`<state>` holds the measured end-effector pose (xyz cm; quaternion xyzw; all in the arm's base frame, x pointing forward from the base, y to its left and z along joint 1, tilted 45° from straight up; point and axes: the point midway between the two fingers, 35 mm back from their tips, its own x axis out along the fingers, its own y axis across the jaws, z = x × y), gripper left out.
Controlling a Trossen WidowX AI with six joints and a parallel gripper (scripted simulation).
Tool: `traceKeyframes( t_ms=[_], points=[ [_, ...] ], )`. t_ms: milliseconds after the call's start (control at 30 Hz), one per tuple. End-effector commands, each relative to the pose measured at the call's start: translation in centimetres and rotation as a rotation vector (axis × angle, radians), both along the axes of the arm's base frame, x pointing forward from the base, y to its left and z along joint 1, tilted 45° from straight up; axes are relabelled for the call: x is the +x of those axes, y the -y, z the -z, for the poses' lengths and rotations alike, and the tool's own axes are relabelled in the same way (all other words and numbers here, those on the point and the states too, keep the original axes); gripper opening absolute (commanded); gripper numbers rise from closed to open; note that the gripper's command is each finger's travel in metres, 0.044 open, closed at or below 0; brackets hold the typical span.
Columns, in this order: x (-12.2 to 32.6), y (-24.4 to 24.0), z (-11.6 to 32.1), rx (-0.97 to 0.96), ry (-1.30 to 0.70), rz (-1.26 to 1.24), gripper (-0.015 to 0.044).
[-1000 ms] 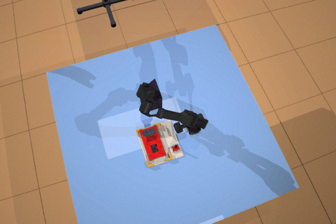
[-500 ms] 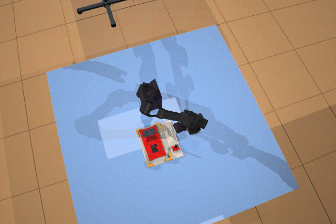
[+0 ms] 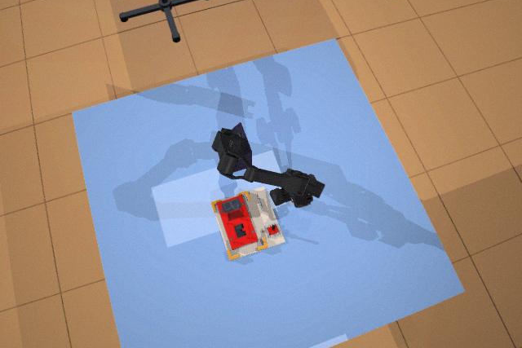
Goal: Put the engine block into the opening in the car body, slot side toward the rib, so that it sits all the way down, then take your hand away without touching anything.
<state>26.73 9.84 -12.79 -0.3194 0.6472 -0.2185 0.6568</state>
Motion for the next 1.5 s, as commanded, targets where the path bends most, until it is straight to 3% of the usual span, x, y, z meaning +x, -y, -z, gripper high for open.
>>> traceKeyframes(
  t_ms=[0, 1133, 1467],
  points=[
    [0.4, -1.4, -1.1, 0.019, 0.014, -0.001, 0.0000],
    [-0.8, -7.5, -7.8, 0.017, 0.009, -0.001, 0.0000],
    [0.6, -6.1, -8.7, 0.013, -0.174, -0.190, 0.0000]
  ],
)
